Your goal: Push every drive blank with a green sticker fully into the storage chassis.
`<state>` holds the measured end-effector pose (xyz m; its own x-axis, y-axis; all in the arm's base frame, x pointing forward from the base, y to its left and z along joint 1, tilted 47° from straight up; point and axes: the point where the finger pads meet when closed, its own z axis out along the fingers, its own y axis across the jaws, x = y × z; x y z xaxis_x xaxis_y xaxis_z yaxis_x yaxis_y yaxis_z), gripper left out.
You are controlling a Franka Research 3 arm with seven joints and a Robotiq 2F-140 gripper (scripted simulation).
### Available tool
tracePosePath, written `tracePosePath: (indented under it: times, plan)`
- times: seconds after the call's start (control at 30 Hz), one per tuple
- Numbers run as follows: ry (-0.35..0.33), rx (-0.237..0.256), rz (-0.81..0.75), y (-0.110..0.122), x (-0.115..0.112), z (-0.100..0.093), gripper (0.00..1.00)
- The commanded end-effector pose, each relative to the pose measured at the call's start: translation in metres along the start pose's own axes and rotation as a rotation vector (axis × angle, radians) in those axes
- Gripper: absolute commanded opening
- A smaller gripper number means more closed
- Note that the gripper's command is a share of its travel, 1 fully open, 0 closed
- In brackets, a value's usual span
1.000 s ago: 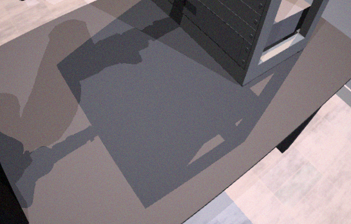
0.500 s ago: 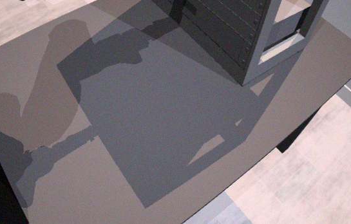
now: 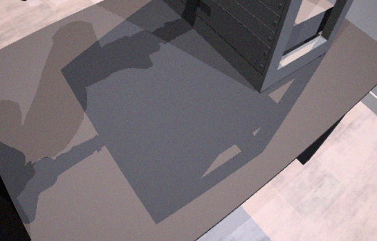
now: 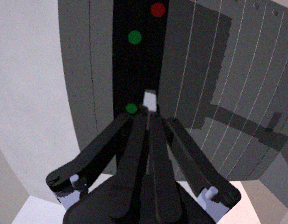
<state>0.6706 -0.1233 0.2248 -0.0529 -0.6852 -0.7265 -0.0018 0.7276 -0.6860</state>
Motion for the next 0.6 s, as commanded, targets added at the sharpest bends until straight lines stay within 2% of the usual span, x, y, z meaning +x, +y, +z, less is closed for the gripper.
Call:
tracePosePath:
  times: [0.0, 0.27, 0.57]
  plan:
    - [0.001, -0.001, 0.005, 0.0003, -0.0001, 0.0006, 0.0]
    - [0.001, -0.001, 0.005, 0.0003, -0.0001, 0.001, 0.0]
    - [0.001, -0.001, 0.005, -0.0003, 0.0005, 0.0105, 0.0]
